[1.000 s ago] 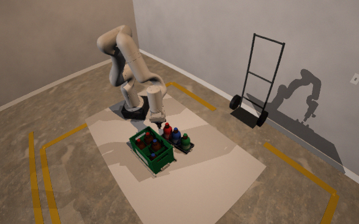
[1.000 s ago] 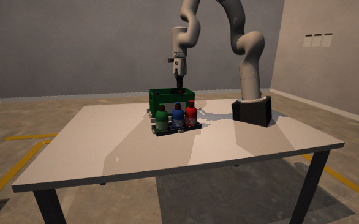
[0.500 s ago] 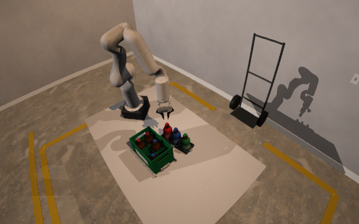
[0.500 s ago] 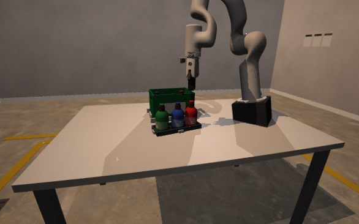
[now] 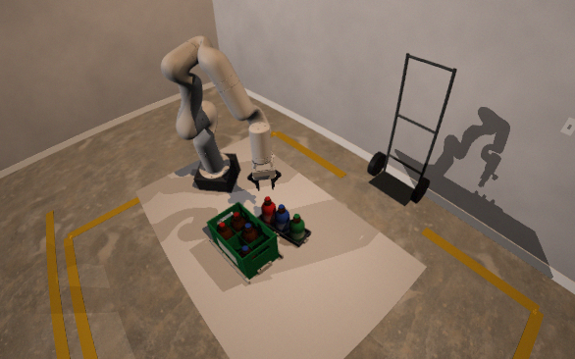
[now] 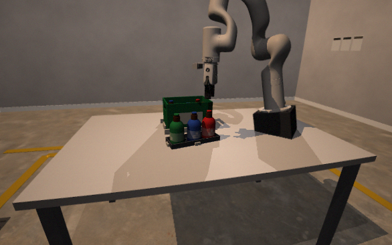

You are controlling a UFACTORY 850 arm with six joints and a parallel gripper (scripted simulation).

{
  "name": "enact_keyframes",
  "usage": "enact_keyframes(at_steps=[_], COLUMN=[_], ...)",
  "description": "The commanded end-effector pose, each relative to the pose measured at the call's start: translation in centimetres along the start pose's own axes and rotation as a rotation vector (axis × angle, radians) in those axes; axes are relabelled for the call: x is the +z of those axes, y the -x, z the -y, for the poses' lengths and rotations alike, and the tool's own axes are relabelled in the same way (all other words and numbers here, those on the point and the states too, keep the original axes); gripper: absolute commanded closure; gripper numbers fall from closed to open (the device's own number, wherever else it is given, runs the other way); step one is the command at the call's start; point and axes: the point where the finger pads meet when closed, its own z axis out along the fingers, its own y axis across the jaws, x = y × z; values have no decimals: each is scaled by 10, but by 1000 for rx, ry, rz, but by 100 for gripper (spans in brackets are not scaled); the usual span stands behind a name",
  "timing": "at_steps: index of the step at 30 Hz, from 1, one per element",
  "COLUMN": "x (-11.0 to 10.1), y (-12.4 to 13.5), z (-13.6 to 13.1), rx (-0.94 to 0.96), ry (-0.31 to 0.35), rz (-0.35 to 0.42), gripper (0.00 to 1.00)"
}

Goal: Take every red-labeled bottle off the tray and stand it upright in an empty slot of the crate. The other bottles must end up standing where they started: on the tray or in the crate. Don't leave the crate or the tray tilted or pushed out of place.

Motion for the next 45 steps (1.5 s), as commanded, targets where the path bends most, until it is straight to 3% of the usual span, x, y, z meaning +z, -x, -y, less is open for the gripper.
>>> enact_keyframes(at_steps=[1, 26, 45], x=[0, 1, 21], y=[0, 0, -1], z=[1, 1, 1], rx=[0, 0, 0], ry=[-1, -1, -1], rz=[-1, -1, -1], gripper=[34, 34, 34])
